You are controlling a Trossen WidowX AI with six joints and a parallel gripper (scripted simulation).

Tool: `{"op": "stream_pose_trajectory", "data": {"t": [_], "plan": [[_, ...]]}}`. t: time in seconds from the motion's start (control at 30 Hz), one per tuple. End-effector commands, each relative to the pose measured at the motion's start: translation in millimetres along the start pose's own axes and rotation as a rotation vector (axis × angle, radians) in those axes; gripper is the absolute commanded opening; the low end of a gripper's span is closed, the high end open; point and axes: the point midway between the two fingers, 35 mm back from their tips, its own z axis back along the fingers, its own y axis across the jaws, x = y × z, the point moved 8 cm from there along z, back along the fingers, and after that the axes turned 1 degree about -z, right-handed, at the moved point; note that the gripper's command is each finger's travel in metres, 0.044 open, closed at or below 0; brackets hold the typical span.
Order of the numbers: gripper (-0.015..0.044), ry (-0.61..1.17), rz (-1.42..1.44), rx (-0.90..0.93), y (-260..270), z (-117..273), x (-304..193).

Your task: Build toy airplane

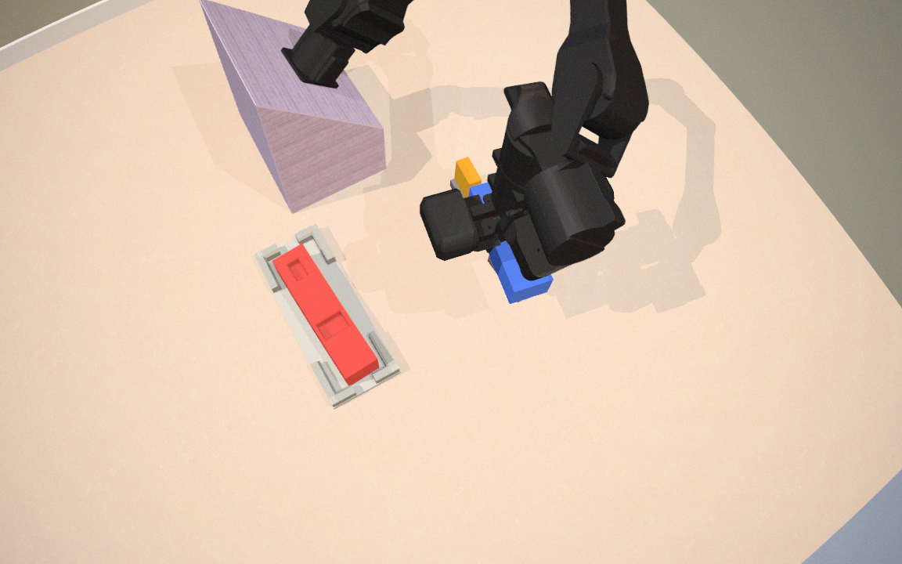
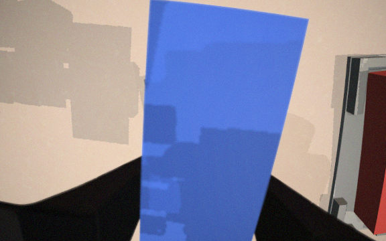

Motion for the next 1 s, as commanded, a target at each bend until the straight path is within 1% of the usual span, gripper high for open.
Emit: {"op": "stream_pose_trajectory", "data": {"t": [0.0, 0.97], "plan": [[0.0000, 0.000, -0.089, -0.007, -15.1, -2.8, 4.1], [0.0000, -0.008, -0.662, -0.018, -107.7, -18.0, 15.3]]}}
